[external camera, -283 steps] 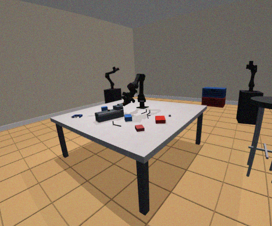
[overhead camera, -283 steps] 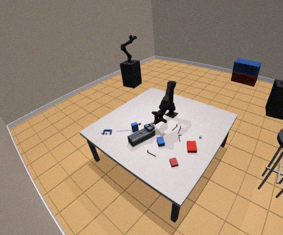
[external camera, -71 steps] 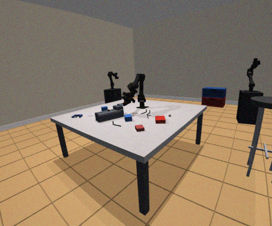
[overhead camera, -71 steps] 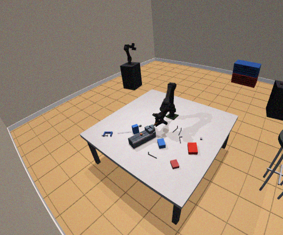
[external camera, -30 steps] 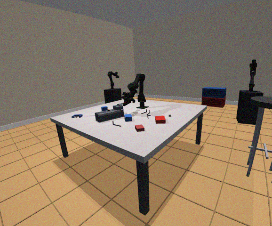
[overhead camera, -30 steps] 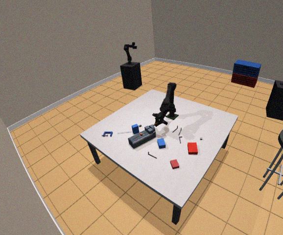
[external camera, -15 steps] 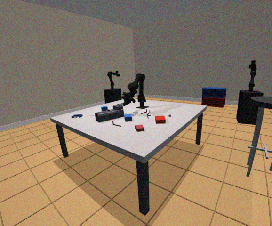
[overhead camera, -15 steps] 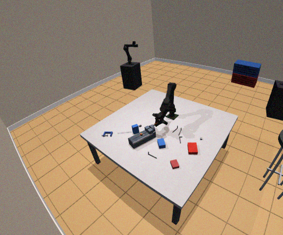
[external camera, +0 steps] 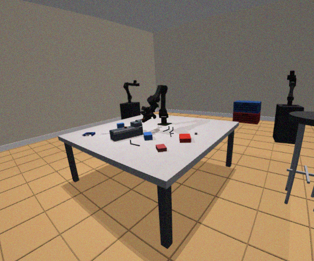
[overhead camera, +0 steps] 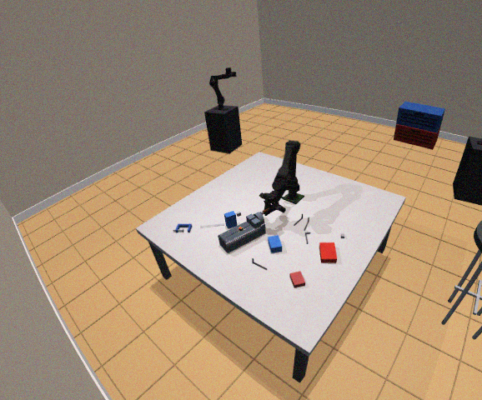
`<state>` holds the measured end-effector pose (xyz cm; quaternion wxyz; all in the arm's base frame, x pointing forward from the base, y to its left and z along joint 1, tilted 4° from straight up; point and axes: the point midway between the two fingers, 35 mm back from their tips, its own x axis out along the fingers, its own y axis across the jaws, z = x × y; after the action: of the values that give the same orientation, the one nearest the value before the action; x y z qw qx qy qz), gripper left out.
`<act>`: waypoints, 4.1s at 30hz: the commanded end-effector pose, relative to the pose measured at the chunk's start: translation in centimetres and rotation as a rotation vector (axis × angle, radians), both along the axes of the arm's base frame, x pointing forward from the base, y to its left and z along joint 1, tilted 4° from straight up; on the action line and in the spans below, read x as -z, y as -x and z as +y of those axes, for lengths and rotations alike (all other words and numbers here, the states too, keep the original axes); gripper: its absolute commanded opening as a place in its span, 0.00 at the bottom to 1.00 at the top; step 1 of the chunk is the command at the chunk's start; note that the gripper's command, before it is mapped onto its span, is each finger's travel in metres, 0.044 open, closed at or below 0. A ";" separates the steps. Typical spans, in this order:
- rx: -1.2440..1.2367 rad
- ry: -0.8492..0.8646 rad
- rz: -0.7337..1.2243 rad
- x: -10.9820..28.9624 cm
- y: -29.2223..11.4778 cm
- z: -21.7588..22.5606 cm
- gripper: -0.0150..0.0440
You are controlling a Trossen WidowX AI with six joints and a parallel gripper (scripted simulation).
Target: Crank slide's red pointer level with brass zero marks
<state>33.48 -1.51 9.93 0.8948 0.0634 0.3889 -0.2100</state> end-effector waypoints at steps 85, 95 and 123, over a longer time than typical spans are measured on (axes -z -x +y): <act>-0.003 -0.006 -0.002 0.0 -0.1 0.2 0.25; -0.003 -0.006 -0.002 0.0 -0.1 0.2 0.25; -0.002 -0.001 0.000 0.0 0.0 0.1 0.39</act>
<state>33.49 -1.45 9.92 0.8949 0.0632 0.3892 -0.2091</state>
